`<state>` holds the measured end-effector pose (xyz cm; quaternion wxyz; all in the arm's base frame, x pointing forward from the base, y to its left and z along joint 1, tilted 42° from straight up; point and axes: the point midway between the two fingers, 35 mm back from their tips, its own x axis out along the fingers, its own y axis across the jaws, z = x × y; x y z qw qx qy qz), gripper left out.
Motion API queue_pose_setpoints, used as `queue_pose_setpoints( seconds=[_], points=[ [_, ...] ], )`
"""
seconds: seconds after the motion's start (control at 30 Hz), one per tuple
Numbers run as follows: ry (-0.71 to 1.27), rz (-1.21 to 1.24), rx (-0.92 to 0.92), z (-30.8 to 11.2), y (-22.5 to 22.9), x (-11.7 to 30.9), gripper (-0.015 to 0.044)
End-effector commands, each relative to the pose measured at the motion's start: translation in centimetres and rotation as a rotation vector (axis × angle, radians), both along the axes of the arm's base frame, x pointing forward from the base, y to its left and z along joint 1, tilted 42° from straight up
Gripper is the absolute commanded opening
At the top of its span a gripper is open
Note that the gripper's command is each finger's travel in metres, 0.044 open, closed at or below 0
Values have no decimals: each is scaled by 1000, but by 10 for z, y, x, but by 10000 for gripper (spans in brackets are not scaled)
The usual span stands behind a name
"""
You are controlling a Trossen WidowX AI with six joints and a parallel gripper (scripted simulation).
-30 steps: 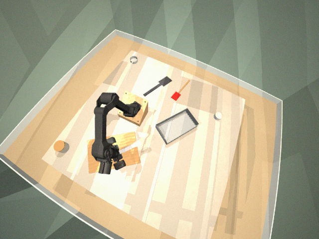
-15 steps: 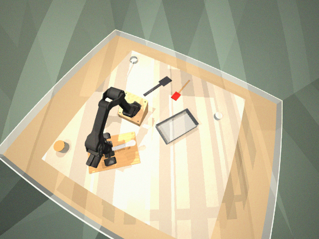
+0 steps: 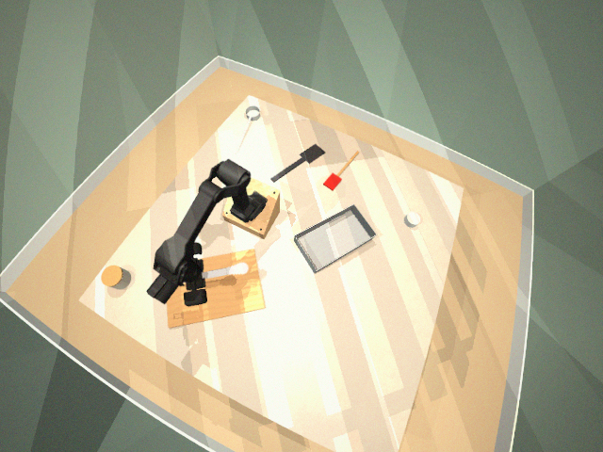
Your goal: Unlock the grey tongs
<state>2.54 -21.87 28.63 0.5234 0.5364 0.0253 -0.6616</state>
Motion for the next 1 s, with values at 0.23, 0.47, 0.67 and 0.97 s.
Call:
queue_pose_setpoints(
  seconds=[0.23, 0.47, 0.67, 0.97],
  points=[
    [10, -36, 22, -6, 4, -2, -150],
    [65, -135, 93, -24, 11, -3, -150],
    [133, -226, 128, -37, 18, -7, -150],
    [250, -344, 116, -48, 26, -12, -150]
  ],
)
